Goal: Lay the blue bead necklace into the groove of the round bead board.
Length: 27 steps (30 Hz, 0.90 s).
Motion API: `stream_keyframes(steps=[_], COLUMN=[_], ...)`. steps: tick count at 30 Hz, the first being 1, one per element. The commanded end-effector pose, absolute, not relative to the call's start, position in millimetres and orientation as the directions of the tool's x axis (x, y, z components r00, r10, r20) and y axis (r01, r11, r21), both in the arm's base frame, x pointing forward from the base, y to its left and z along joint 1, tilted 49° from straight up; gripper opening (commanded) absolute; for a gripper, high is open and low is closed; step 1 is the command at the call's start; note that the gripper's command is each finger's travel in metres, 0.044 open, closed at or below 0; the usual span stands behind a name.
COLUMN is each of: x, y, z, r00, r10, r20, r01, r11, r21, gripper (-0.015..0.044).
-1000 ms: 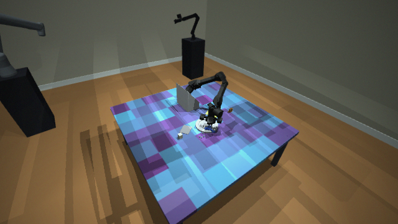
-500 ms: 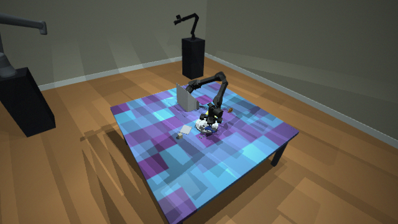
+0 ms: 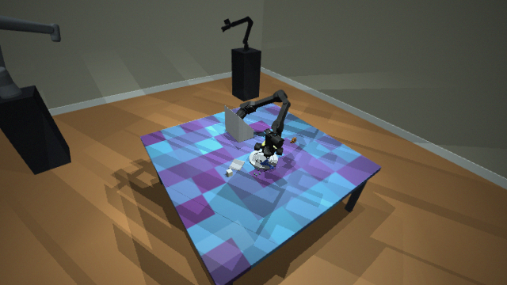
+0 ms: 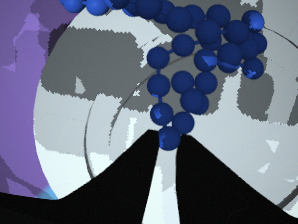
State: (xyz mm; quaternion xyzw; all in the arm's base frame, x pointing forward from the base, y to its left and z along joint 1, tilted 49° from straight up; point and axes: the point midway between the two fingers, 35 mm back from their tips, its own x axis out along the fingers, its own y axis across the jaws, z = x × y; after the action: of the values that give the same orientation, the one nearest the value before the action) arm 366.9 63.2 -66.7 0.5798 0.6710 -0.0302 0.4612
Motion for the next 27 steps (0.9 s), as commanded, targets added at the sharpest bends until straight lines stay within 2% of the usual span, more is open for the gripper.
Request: stream_keyframes(steps=[1, 16, 27], x=[367, 329, 329], y=[57, 56, 64], z=[-59, -66, -73], r00=[0.099, 0.098, 0.097], r10=[0.753, 0.753, 0.753], r20=[-0.651, -0.651, -0.651], r01=[0.801, 0.803, 0.803], r11=[0.327, 0.327, 0.327], r21=[0.501, 0.499, 0.499], gripper=[0.0, 0.0, 0.0])
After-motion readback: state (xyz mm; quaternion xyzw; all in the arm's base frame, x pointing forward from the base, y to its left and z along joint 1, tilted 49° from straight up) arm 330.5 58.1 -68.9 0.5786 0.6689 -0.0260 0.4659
